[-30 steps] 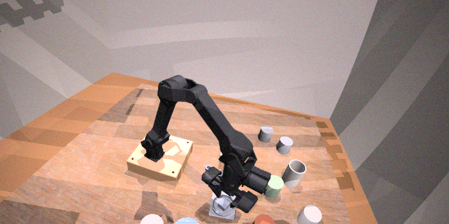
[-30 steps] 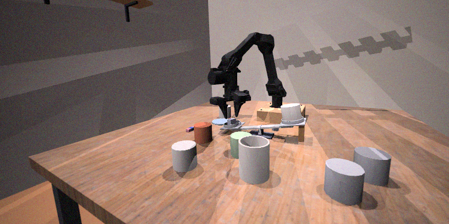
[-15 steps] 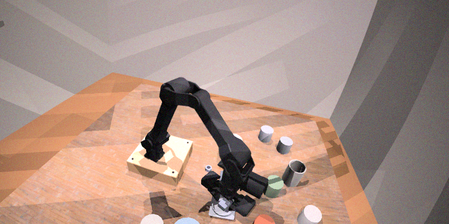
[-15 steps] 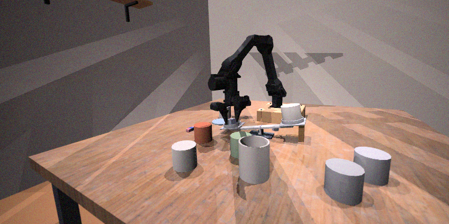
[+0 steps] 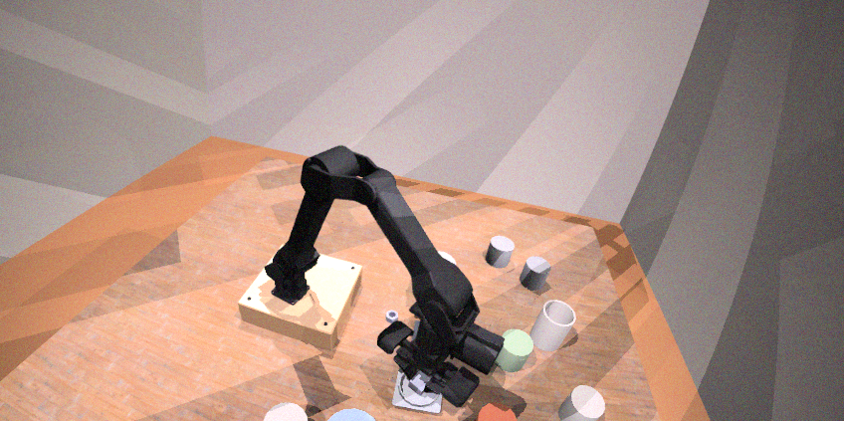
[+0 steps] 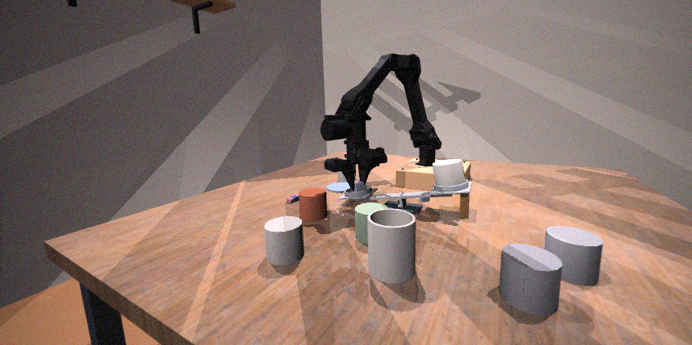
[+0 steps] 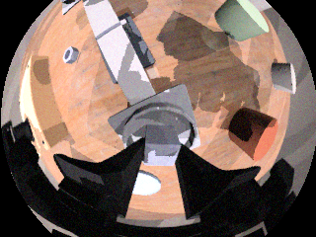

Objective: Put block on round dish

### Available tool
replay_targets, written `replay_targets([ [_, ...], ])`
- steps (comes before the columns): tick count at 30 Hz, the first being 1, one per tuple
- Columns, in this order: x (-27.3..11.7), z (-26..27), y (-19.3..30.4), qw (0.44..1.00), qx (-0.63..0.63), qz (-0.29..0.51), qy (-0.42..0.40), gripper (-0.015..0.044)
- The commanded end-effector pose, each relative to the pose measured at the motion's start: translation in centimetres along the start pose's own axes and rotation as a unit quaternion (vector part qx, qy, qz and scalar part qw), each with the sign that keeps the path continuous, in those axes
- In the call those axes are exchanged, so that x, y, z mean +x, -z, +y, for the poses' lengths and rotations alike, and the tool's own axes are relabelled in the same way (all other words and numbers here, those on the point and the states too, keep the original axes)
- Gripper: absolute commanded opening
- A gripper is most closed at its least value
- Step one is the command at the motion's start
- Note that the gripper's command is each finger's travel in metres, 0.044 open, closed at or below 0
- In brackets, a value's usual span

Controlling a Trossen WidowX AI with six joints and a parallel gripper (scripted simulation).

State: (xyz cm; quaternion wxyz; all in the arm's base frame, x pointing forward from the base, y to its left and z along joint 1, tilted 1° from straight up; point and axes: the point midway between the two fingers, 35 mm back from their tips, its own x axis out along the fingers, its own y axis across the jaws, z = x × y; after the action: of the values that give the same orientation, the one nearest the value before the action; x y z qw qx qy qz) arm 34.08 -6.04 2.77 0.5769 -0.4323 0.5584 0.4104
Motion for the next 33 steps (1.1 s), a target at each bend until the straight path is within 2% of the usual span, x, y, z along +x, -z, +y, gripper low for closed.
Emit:
replay_targets([
  [1,-2.0,-0.4,-0.1,1.000,-0.001,-0.003,0.005,0.0000],
  [13,-9.2,0.0,-0.1,1.000,-0.001,-0.003,0.005,0.0000],
  [17,-9.0,-0.1,0.4,1.000,-0.001,-0.002,0.005,0.0000],
  [33,-4.8,1.8,11.9,1.000,-0.002,0.004,0.003,0.0000],
])
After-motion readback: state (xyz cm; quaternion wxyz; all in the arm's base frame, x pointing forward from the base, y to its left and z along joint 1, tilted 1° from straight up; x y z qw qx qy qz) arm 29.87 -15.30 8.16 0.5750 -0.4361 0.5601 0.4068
